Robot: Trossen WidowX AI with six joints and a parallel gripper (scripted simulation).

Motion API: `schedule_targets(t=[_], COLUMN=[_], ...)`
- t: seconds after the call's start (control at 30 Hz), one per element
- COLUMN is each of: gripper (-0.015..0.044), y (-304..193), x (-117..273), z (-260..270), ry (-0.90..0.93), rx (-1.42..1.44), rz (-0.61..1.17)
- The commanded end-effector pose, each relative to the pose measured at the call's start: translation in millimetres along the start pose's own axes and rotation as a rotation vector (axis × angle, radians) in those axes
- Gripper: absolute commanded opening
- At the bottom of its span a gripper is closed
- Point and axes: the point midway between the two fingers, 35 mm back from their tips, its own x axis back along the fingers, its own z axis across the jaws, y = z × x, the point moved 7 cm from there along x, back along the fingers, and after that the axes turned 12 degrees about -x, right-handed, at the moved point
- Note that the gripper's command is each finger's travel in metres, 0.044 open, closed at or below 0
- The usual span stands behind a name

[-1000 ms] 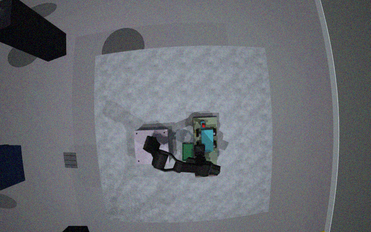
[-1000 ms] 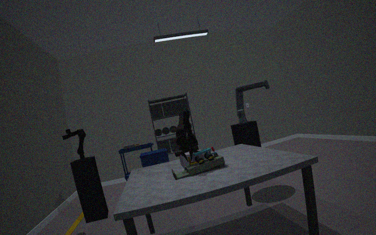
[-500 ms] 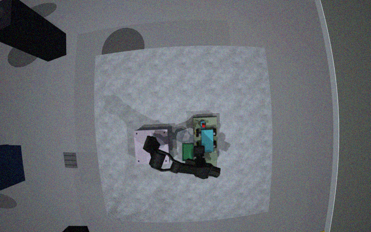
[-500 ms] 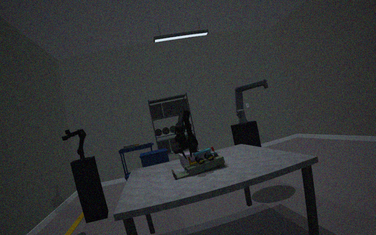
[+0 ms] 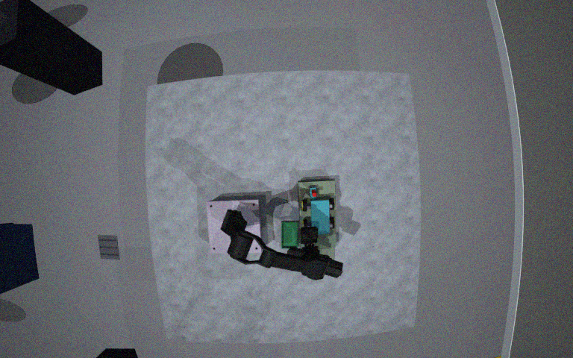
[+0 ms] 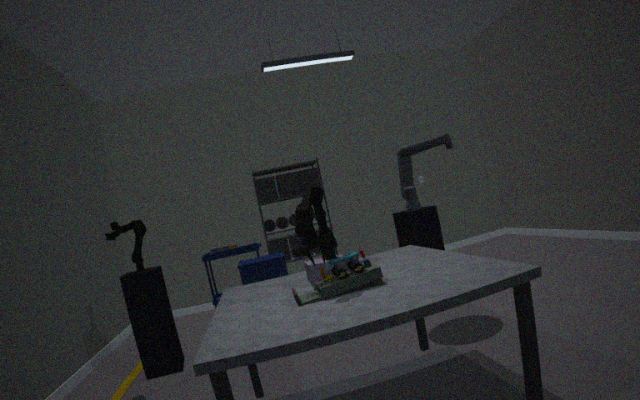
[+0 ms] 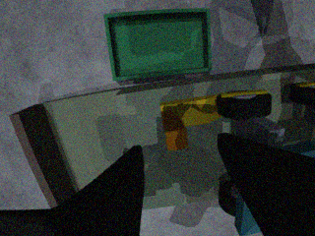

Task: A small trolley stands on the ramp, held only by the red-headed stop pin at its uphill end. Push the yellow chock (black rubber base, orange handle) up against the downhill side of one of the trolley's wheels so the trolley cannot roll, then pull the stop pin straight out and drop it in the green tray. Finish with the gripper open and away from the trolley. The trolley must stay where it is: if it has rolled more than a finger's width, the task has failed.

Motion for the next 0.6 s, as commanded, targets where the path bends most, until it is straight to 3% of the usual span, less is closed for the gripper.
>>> schedule_targets(t=[0.0,0.13,0.37,0.57], gripper=[0.0295,0.019,0.019,0.019], y=[0,-4,-16,-19], x=[-1,2,15,21], z=[0,-1,-10,-53], ry=[-0.001,-0.001,0.012,-0.021], rx=[0.0,0.061,0.328,0.692], rz=[-0.002,0.032,0.135,0.146])
